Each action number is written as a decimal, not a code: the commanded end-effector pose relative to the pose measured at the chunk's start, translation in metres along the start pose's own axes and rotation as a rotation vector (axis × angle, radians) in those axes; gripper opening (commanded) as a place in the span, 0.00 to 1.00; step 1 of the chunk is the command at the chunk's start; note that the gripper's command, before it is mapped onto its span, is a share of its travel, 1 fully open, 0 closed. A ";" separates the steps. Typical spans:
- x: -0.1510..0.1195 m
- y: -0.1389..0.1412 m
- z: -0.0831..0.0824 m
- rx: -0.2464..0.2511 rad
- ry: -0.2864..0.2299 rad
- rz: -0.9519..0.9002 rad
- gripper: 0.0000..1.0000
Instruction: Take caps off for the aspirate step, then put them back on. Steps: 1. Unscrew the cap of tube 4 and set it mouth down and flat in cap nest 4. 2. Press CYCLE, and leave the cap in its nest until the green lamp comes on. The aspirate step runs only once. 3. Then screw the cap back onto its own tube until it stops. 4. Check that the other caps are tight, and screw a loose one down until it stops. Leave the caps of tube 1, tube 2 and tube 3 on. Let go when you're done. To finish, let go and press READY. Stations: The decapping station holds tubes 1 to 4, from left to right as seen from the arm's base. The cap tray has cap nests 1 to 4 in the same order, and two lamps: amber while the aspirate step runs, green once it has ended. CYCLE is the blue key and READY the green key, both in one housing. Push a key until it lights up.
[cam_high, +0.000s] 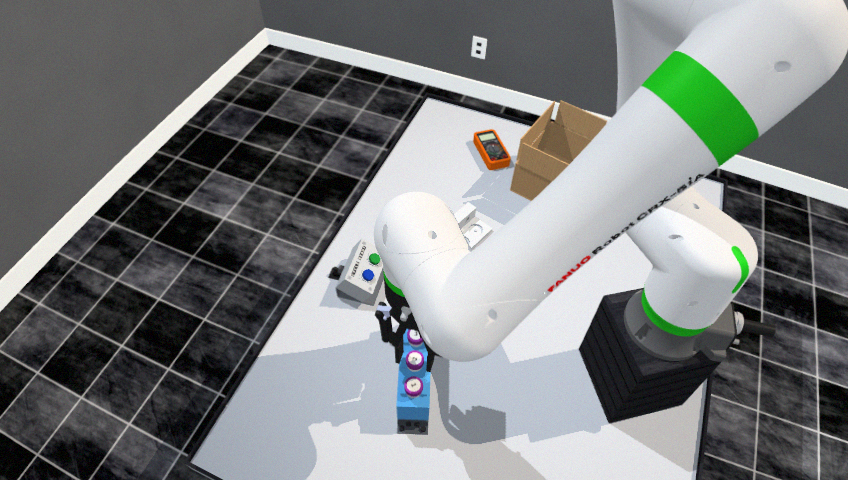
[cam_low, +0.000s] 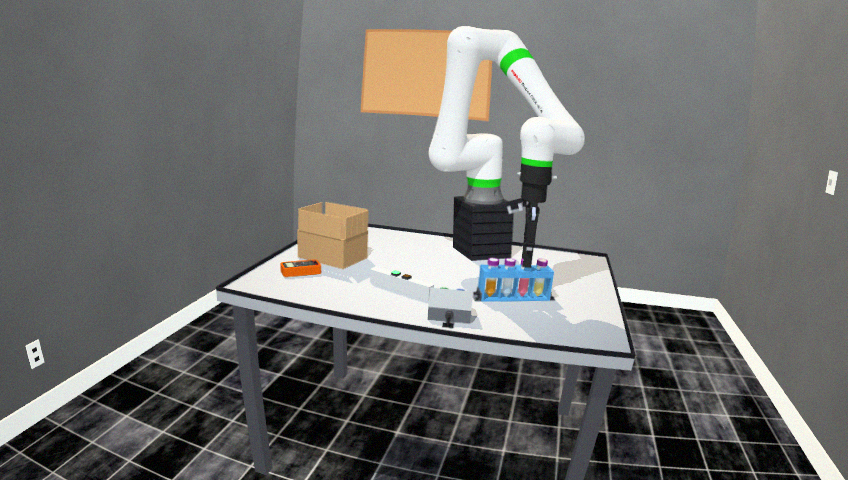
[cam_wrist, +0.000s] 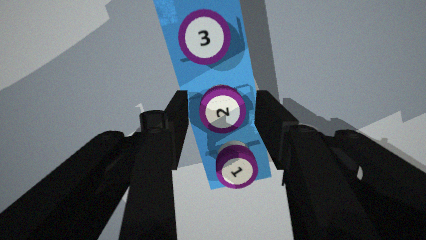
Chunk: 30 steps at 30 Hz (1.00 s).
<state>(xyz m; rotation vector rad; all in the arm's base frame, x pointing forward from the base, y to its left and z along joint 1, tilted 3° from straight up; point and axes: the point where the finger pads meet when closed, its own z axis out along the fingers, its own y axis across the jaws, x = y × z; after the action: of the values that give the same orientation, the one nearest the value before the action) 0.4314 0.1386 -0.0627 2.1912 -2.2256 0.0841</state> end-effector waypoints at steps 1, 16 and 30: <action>0.000 -0.001 -0.001 0.001 -0.001 0.000 0.41; 0.000 -0.001 -0.040 0.001 0.000 0.000 0.41; 0.050 -0.013 -0.046 0.001 0.000 -0.489 0.41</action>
<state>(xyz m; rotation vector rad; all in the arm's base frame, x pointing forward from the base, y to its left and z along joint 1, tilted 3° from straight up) 0.4374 0.1073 -0.0151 2.4929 -1.8435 0.1298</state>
